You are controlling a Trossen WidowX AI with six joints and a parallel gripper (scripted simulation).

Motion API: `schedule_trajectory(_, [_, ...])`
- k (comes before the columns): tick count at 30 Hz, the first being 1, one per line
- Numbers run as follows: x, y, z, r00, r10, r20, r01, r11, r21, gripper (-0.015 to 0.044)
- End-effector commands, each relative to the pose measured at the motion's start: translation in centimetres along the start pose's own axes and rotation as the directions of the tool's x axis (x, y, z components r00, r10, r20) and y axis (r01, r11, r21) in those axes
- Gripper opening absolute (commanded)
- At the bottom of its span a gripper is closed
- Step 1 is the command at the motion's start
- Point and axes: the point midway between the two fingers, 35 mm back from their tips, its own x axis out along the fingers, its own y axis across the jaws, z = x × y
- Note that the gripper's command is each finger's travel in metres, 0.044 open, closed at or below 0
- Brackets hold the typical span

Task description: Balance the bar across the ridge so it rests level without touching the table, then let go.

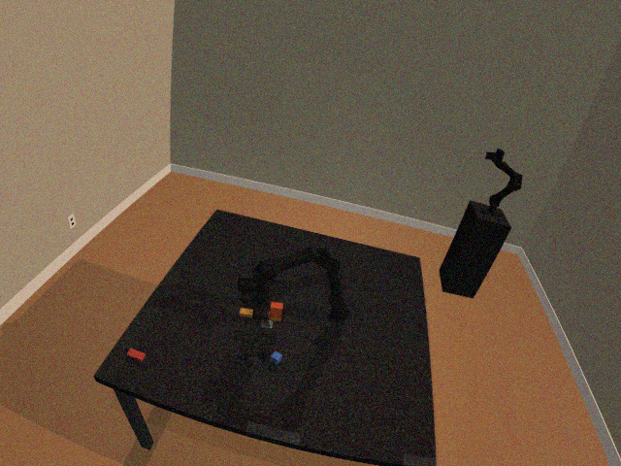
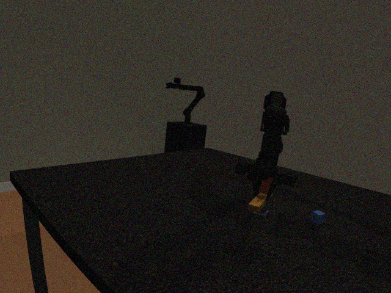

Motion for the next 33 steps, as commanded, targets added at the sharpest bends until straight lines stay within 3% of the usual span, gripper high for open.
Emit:
schedule_trajectory(1, [0.01,0.00,0.00,1.000,0.000,0.000,0.000,1.000,0.000,0.0000])
schedule_trajectory(14, [0.01,0.00,0.00,1.000,0.000,0.000,0.000,1.000,0.000,0.0000])
schedule_trajectory(21, [0.01,0.00,0.00,1.000,0.000,0.000,0.000,1.000,0.000,0.0167])
schedule_trajectory(33, [0.01,0.00,0.00,1.000,0.000,0.000,0.000,1.000,0.000,0.0167])
